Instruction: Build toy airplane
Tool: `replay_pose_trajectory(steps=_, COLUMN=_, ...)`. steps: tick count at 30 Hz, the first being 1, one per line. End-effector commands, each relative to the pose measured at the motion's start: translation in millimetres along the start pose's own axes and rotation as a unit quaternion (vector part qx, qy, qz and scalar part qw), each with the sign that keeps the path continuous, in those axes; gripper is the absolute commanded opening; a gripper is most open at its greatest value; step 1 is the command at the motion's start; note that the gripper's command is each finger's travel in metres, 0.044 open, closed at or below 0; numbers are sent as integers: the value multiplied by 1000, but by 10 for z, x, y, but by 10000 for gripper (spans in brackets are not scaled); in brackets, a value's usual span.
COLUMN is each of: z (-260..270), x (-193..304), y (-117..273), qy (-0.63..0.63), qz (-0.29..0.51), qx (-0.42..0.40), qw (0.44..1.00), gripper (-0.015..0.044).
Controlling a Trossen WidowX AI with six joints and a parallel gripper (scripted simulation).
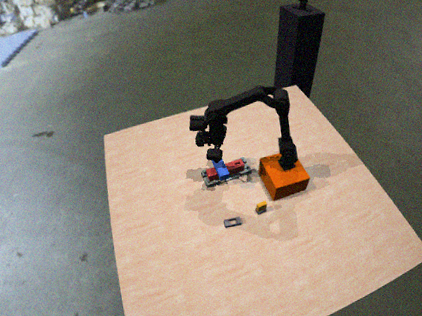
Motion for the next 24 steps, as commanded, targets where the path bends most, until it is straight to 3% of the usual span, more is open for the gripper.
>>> replay_pose_trajectory(steps=1, z=1, x=-14, y=-35, qy=270, qz=4, qx=1, qw=963, gripper=440)
replay_pose_trajectory(steps=16, z=26, x=-4, y=-32, qy=270, qz=4, qx=0, qw=963, gripper=440)
replay_pose_trajectory(steps=24, z=995, x=642, y=32, qy=270, qz=1, qx=-4, qw=963, gripper=440)
Point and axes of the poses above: the point midway between the two fingers, 35 mm back from their tips, its own y axis back along the fingers, its own z axis across the jaws, x = y × z, the point moved 6 cm from there along y, back along the fingers, and after that the axes turned 2 degrees about -y, right-handed, at the moved point
